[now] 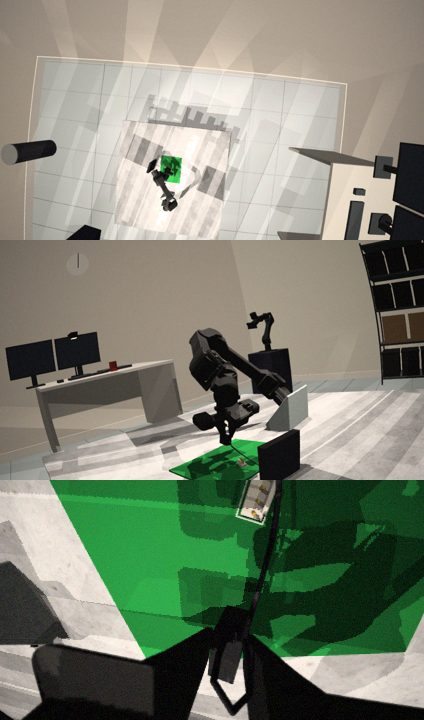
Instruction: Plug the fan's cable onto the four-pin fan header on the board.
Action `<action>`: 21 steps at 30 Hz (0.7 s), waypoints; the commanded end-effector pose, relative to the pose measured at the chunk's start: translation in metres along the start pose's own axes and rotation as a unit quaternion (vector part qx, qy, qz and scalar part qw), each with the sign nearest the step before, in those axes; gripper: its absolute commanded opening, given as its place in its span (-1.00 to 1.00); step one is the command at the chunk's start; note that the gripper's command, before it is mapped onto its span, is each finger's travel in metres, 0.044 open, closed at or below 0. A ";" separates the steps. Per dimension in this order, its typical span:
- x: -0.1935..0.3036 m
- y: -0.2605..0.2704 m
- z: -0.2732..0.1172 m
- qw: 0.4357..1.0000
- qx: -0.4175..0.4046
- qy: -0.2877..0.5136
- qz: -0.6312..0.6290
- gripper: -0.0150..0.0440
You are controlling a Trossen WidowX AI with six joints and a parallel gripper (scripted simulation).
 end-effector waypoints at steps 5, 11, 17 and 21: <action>0.008 0.001 -0.029 1.000 0.002 -0.002 0.005 -0.49; 0.014 0.004 -0.047 1.000 0.001 0.000 0.004 -0.49; 0.015 0.005 -0.049 1.000 0.001 -0.001 0.007 -0.49; 0.018 0.005 -0.048 0.998 0.000 -0.018 0.061 -0.49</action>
Point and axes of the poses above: the point midway between the two fingers, 35 mm back from their tips, its own z axis out along the fingers, its own y axis across the jaws, x = y × z, the point moved 3 cm from there along -z, back along the fingers, and after that the axes turned 9 degrees about -z, right-handed, at the moved point
